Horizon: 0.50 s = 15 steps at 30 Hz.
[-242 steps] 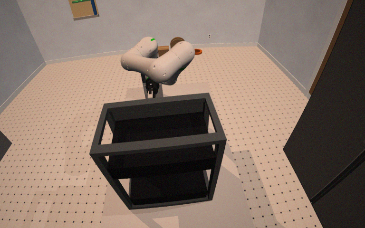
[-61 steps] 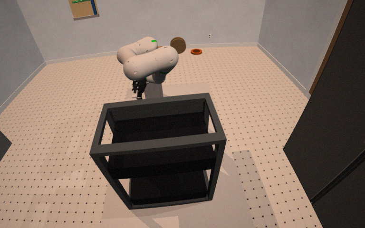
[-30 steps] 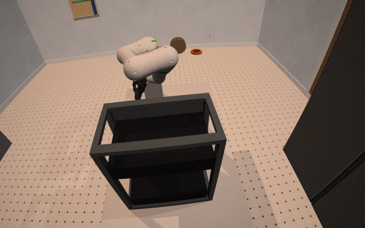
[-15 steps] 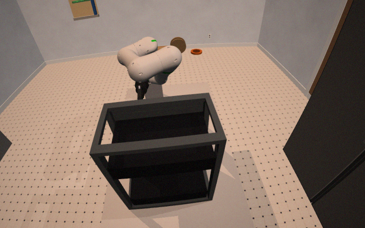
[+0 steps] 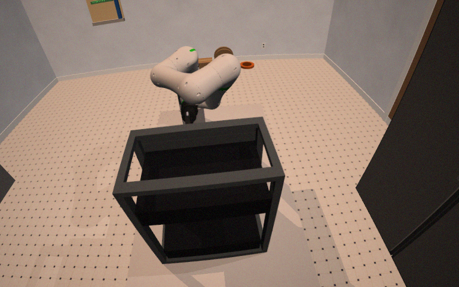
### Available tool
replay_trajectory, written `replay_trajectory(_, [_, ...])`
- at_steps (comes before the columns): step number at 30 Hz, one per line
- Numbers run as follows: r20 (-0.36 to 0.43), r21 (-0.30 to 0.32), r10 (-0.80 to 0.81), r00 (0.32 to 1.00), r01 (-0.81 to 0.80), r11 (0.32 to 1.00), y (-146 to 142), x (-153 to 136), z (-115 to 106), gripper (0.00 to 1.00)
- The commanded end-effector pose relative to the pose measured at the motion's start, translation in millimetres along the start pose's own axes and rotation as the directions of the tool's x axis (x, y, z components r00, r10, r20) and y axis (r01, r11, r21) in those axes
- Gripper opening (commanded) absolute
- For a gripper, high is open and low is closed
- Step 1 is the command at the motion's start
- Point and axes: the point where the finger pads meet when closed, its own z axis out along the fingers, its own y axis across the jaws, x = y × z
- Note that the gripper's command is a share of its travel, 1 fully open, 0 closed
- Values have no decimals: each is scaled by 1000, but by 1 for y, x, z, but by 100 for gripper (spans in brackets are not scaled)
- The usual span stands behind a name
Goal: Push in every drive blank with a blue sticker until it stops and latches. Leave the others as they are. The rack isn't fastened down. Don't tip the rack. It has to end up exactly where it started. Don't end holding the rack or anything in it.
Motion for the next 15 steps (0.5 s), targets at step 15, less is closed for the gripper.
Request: replay_trajectory(15, [-1,0,-1,1000,1,1000,1,-2,40,0])
